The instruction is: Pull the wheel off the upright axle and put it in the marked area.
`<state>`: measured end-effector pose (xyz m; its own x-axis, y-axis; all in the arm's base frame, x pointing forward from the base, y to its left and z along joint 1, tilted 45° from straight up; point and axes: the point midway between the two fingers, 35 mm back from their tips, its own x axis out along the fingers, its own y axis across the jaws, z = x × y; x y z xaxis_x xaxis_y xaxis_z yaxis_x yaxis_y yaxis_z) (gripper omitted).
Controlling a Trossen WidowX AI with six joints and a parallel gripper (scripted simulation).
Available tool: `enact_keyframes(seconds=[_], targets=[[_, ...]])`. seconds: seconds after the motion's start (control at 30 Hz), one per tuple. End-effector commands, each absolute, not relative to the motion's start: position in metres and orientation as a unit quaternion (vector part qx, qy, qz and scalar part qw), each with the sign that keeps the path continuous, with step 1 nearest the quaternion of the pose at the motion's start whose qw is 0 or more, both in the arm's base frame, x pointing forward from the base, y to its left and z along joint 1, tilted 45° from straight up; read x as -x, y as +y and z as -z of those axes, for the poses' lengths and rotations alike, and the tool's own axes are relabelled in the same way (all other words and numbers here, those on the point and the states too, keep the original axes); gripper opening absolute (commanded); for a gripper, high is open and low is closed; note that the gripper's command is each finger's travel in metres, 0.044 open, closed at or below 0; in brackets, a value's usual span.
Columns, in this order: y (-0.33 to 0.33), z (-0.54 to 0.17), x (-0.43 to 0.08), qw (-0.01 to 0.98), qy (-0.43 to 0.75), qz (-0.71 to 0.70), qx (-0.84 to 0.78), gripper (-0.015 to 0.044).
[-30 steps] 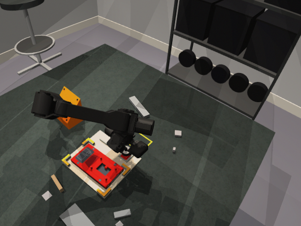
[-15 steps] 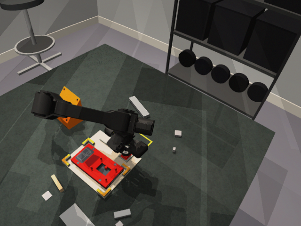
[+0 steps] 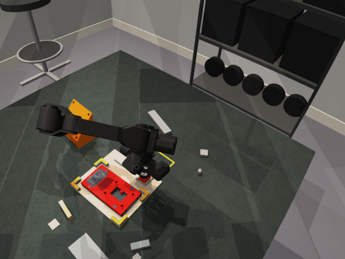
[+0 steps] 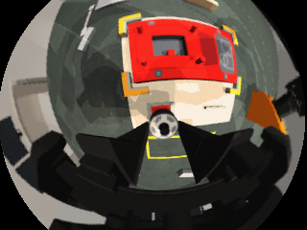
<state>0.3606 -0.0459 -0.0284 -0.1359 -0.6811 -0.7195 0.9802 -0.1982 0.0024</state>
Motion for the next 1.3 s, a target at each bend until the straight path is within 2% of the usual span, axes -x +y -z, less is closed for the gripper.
enact_keyframes(seconds=[0.0,1.27], targets=[[-0.0439,0.0269,-0.3606,0.582,0.247,0.712,-0.304,0.0],[-0.0352,0.0182,-0.3627,0.584,0.247,0.711,-0.304,0.0]])
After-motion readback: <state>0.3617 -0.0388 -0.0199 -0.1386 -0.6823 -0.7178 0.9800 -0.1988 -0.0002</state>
